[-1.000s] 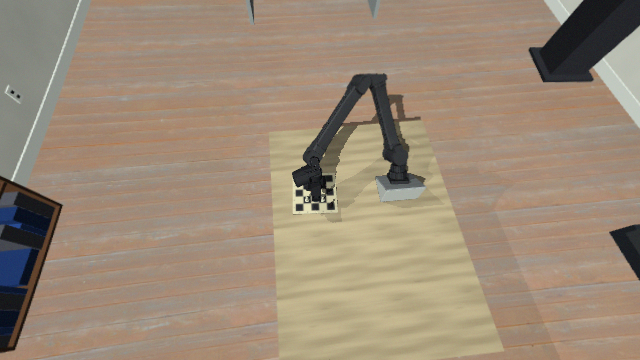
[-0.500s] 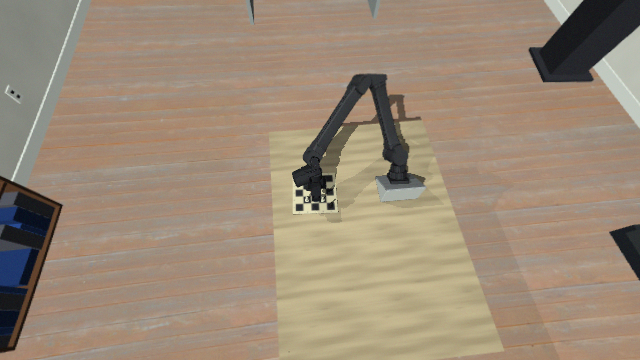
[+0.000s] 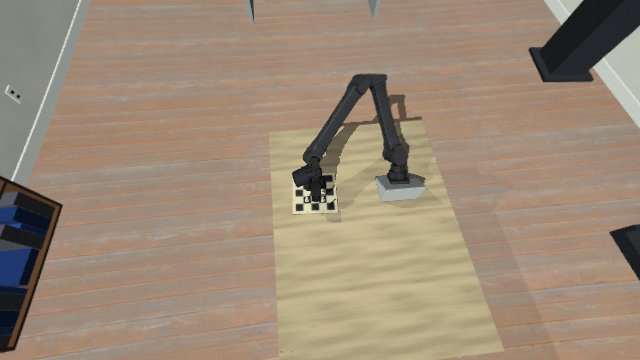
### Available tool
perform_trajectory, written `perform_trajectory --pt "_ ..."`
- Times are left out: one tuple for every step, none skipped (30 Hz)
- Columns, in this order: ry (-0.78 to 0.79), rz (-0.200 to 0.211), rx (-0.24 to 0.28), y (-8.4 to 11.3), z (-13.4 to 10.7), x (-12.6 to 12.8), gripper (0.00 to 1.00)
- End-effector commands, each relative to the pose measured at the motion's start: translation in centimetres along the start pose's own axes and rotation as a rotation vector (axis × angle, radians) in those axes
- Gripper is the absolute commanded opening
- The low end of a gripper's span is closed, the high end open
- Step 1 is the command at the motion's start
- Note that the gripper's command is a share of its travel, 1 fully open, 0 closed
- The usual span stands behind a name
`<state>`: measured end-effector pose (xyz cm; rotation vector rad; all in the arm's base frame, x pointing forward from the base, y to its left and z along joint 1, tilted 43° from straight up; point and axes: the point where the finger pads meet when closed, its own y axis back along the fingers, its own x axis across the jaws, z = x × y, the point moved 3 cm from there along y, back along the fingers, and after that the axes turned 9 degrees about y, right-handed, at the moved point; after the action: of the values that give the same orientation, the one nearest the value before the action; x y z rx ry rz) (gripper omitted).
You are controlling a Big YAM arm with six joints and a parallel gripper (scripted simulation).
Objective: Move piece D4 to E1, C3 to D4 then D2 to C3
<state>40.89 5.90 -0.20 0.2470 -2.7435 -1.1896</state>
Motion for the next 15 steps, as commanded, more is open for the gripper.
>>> perform_trajectory --pt "-0.010 0.005 0.000 -0.46 0.20 -0.23 0.00" --pt "-0.011 0.005 0.000 -0.45 0.21 -0.23 0.00" --pt "-0.011 0.005 0.000 -0.43 0.22 -0.26 0.00" --pt "-0.012 0.004 0.000 -0.40 0.23 -0.30 0.00" --pt "-0.012 0.004 0.000 -0.40 0.23 -0.30 0.00" --pt "-0.012 0.004 0.000 -0.40 0.23 -0.30 0.00" --pt "-0.013 0.002 -0.001 -0.35 0.25 -0.35 0.00" --pt "-0.014 0.001 -0.001 -0.29 0.28 -0.42 0.00" --pt "-0.015 -0.001 -0.001 -0.22 0.31 -0.51 0.00" --pt "-0.015 -0.003 -0.001 -0.14 0.35 -0.60 0.00" --pt "-0.016 -0.005 -0.002 -0.06 0.38 -0.69 0.00" --pt "-0.016 -0.008 -0.002 0.03 0.42 -0.79 0.00" --pt "-0.016 -0.010 -0.002 0.11 0.46 -0.88 0.00" --pt "-0.016 -0.012 -0.002 0.18 0.49 -0.96 0.00" --pt "-0.016 -0.013 -0.003 0.24 0.52 -1.03 0.00"
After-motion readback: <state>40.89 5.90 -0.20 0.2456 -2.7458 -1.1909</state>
